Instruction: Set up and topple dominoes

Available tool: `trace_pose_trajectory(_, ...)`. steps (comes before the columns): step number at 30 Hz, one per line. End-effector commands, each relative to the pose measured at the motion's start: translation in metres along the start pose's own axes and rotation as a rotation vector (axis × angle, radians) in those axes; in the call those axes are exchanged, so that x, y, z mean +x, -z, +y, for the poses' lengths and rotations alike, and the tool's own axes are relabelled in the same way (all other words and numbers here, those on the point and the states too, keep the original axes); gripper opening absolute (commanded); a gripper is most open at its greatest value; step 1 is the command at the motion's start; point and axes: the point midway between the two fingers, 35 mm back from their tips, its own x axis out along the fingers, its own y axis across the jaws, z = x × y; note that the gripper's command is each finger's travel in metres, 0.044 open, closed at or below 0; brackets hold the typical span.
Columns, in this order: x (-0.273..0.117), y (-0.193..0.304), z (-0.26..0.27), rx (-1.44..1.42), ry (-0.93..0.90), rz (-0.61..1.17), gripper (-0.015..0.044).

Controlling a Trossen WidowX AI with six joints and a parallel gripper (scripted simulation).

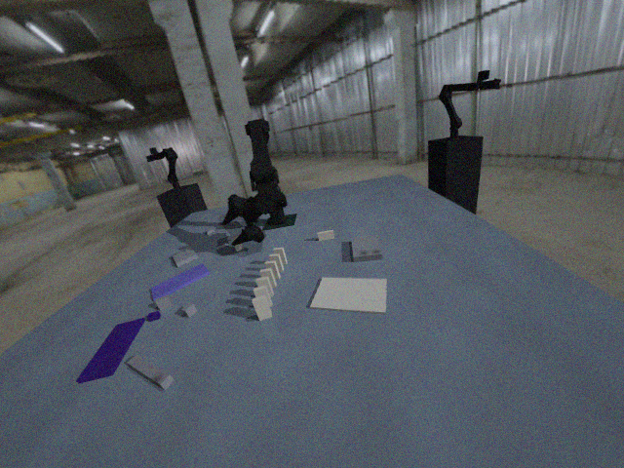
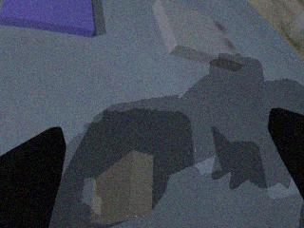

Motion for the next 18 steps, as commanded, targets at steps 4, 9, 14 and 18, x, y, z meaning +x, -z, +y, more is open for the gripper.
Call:
trace_pose_trajectory(4, -0.003, -0.014, 0.002, -0.645, -0.413, 0.406, 0.0440)
trace_pose_trajectory(9, -0.008, -0.026, -0.014, -0.832, -0.686, 0.477, 0.0440)
trace_pose_trajectory(14, -0.015, -0.037, -0.027, -0.941, -0.892, 0.444, 0.0440)
trace_pose_trajectory(18, -0.020, -0.045, -0.035, -1.024, -1.026, 0.374, 0.0440)
